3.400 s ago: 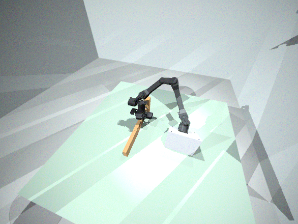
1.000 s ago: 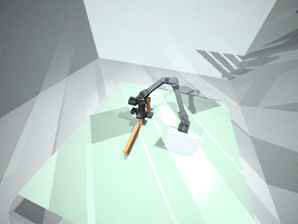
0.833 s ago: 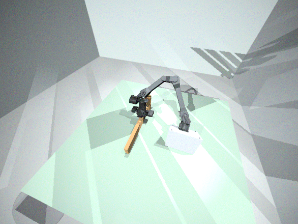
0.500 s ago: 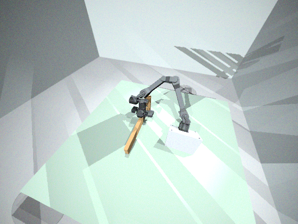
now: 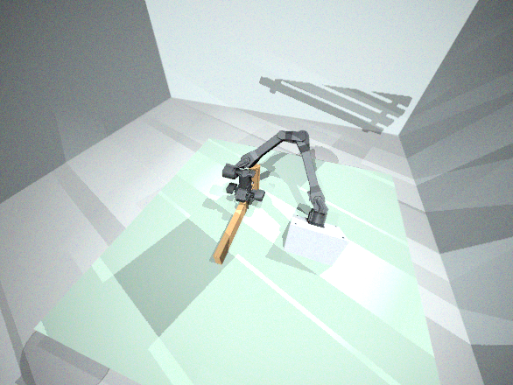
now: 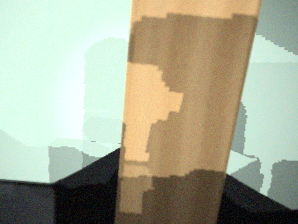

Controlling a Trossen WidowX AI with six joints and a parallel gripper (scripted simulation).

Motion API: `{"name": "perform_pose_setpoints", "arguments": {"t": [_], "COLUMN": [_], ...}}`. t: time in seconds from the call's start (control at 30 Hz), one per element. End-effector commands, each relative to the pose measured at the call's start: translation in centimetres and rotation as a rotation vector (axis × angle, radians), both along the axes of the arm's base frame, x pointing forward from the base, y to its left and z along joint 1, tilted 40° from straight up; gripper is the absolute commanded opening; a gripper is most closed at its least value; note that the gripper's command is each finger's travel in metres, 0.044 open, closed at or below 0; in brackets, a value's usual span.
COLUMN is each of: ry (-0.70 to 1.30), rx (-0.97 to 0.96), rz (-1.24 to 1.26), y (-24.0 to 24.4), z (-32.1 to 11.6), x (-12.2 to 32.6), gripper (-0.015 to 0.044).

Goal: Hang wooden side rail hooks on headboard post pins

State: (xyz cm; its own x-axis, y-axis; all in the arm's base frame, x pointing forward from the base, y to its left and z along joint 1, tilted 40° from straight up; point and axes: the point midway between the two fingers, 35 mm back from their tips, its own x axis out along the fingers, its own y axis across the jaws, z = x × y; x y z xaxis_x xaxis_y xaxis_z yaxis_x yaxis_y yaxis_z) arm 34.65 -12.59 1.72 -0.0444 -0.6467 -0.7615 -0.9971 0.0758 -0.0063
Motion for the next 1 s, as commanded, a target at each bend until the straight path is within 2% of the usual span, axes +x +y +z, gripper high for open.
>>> {"name": "perform_pose_setpoints", "arguments": {"t": [0.0,0.97], "ry": [-0.008,-0.008], "rx": [-0.001,-0.002], "rz": [0.011,0.011], "y": [0.17,-0.06], "z": [0.37,0.60], "x": [0.18,0.17], "gripper": [0.0000,0.0000]}}
